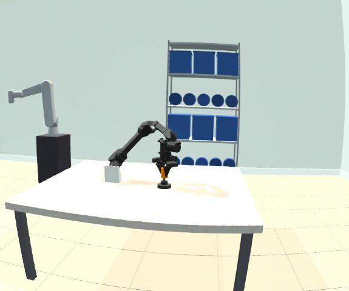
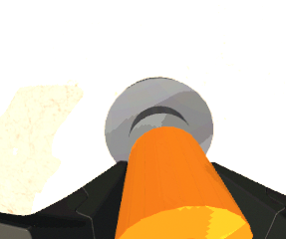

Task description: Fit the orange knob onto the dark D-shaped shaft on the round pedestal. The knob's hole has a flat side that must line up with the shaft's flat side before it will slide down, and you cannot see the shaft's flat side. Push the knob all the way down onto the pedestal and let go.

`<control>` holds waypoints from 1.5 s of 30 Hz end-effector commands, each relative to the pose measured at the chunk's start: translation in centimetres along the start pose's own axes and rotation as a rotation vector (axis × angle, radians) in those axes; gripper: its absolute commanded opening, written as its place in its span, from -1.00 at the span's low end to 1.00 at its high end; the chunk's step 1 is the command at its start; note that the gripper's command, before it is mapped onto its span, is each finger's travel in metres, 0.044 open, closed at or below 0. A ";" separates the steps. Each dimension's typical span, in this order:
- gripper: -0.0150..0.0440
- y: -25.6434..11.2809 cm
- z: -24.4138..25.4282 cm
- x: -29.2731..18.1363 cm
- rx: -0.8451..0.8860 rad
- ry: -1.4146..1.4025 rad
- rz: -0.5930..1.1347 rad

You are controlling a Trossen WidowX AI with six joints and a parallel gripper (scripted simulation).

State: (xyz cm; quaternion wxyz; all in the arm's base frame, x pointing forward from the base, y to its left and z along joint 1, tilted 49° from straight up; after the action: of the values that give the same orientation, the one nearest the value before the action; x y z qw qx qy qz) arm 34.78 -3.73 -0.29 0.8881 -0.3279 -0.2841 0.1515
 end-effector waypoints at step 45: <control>-0.49 0.0 0.2 0.3 -0.003 -0.212 -0.003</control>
State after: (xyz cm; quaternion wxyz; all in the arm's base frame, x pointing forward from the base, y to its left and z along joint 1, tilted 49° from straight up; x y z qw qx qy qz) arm 34.69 -3.65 0.03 0.8545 -0.3102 -0.3734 0.1849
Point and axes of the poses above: the point midway between the two fingers, 35 mm back from their tips, its own y axis out along the fingers, its own z axis across the jaws, x = y × z, the point moved 2 cm from there along -y, back along the fingers, and after that the axes turned 12 degrees about y, right-handed, at the moved point
